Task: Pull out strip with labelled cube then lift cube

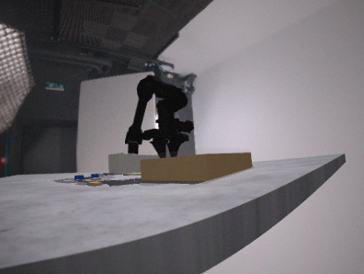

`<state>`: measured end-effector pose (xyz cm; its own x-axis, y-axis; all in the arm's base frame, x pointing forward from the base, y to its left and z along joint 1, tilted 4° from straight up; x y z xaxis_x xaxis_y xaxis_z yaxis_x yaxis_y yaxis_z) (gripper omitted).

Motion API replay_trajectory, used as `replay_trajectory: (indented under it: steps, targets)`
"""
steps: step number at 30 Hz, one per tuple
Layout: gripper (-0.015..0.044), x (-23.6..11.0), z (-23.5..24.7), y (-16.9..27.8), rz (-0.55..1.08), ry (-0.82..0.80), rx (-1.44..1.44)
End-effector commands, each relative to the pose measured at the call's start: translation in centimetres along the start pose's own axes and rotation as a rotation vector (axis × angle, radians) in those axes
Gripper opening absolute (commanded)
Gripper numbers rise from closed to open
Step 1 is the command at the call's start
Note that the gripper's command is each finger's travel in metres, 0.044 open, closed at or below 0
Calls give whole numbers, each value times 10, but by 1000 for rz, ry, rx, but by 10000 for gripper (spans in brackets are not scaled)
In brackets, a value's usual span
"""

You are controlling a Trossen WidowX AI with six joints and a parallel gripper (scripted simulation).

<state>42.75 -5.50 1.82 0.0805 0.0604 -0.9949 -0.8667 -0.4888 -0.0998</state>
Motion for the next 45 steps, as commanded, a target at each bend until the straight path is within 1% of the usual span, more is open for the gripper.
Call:
replay_trajectory:
  steps: [1,13,21,25,32,36,45]
  targets:
    - [250,11,1,2,9,-3,5]
    - [250,30,1,3,9,-3,5]
    - [250,31,1,3,9,-3,5]
    - [145,29,1,2,6,-5,1]
    - [98,29,1,2,6,-5,1]
    - [0,27,3,4,6,-5,1]
    - [0,2,22,29,10,-5,4]
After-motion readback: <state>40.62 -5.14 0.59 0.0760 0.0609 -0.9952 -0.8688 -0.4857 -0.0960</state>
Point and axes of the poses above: the point midway between the two fingers, 35 mm back from their tips, its own x axis out along the fingers, its own z axis across the jaws, y = z × x, the point moved 1 cm from there along -x, back along the fingers, and after that the axes turned 11 degrees about -x, right-handed, at the moved point
